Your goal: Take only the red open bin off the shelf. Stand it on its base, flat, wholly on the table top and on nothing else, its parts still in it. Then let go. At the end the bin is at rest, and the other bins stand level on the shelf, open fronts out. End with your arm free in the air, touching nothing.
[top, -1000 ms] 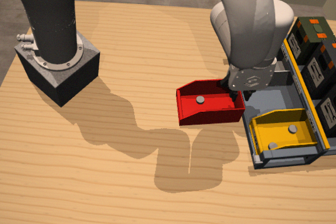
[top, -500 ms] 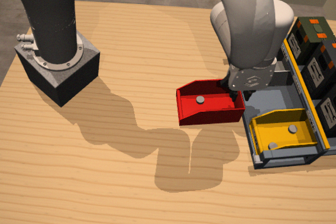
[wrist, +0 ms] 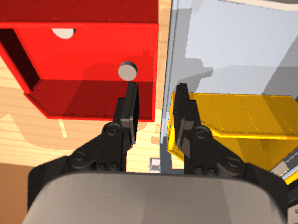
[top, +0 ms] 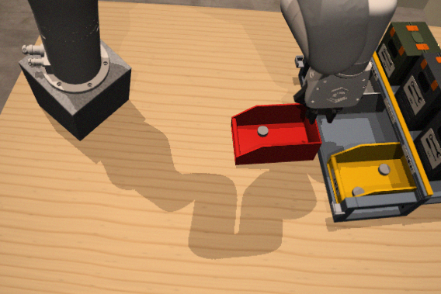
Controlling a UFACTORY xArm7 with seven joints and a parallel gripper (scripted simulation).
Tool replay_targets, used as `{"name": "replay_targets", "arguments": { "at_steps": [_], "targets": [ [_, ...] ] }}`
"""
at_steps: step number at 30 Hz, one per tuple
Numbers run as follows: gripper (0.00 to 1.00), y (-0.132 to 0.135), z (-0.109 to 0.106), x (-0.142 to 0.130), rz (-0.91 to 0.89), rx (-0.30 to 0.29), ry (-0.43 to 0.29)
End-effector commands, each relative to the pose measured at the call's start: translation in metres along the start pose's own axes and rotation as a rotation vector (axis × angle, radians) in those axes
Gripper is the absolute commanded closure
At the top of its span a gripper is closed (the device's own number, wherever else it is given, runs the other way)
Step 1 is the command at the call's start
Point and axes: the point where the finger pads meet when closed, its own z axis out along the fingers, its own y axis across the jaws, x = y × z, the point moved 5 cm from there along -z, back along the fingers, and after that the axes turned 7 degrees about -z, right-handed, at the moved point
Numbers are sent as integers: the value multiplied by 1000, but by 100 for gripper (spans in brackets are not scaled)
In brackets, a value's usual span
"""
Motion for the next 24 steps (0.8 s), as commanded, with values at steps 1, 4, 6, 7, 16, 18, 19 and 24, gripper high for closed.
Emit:
{"name": "replay_targets", "arguments": {
  "at_steps": [1,4,6,7,16,18,19,24],
  "targets": [
    [67,-1,-20,1,0,2,-2],
    [67,-1,-20,1,0,2,-2],
    [67,-1,-20,1,0,2,-2],
    [67,-1,-20,1,0,2,-2],
    [67,0,-45,1,0,1,-2],
    [67,0,-45,1,0,1,-2],
    [67,0,-45,1,0,1,-2],
    [67,0,-45,1,0,1,-2]
  ]
}}
